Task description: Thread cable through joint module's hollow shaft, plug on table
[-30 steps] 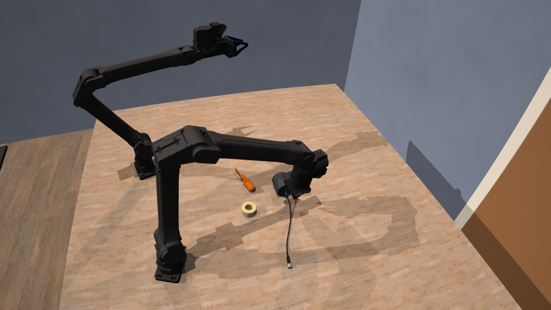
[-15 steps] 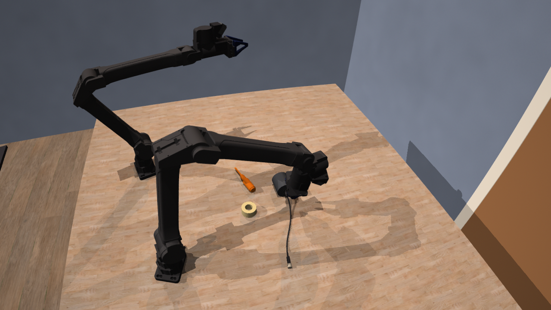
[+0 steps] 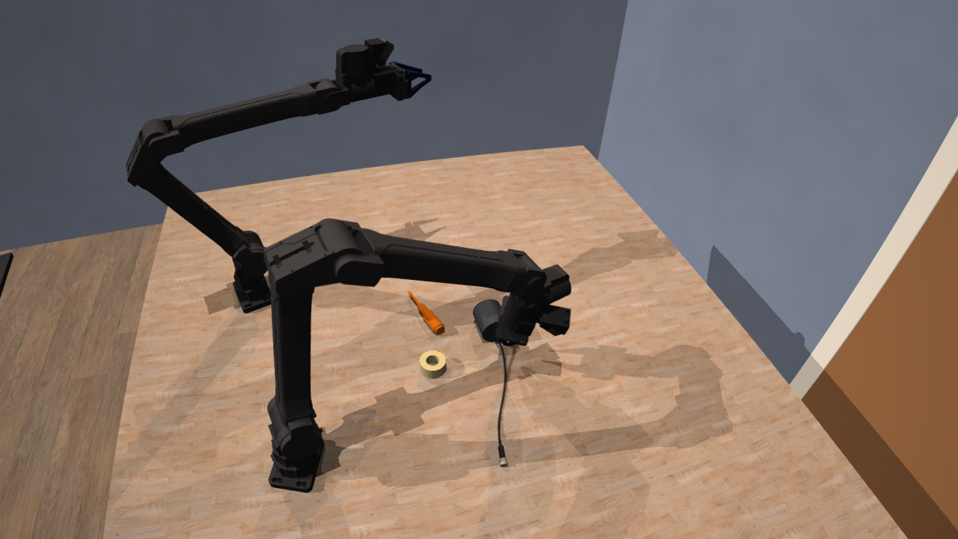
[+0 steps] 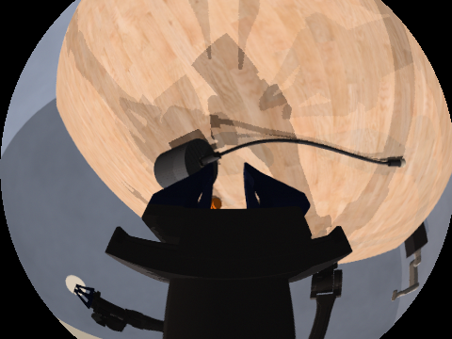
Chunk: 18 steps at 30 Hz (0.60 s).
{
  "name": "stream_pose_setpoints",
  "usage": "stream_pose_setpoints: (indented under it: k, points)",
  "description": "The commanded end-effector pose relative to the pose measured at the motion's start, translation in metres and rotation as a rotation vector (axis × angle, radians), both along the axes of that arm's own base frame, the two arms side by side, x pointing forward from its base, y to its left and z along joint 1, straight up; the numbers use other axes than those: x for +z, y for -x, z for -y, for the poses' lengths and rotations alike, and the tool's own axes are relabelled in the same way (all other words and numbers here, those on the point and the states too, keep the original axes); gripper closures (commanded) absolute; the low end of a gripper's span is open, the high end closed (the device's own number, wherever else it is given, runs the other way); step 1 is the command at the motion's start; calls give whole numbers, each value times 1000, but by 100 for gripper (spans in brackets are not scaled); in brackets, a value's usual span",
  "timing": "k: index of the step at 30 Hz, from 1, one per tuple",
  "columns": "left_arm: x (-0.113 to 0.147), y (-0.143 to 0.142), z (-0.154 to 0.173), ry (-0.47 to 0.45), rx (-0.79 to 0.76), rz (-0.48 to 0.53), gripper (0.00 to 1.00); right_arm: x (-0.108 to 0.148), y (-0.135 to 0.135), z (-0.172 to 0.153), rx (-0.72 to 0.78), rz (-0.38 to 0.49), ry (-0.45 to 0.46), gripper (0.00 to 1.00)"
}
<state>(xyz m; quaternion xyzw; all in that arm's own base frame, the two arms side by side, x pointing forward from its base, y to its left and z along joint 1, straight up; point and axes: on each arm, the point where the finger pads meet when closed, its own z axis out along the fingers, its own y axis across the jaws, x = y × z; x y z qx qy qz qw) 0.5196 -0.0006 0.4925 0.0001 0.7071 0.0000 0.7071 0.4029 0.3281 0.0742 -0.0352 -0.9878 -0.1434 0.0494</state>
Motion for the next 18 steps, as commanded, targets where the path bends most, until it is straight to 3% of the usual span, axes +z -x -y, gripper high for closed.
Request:
stream_pose_setpoints:
  k: [1, 18]
  points:
    - [21, 2, 0, -5, 0, 42, 54, -13, -5, 5, -139, -49, 8, 68]
    - [21, 2, 0, -5, 0, 42, 54, -14, -2, 2, -473, -175, 3, 68]
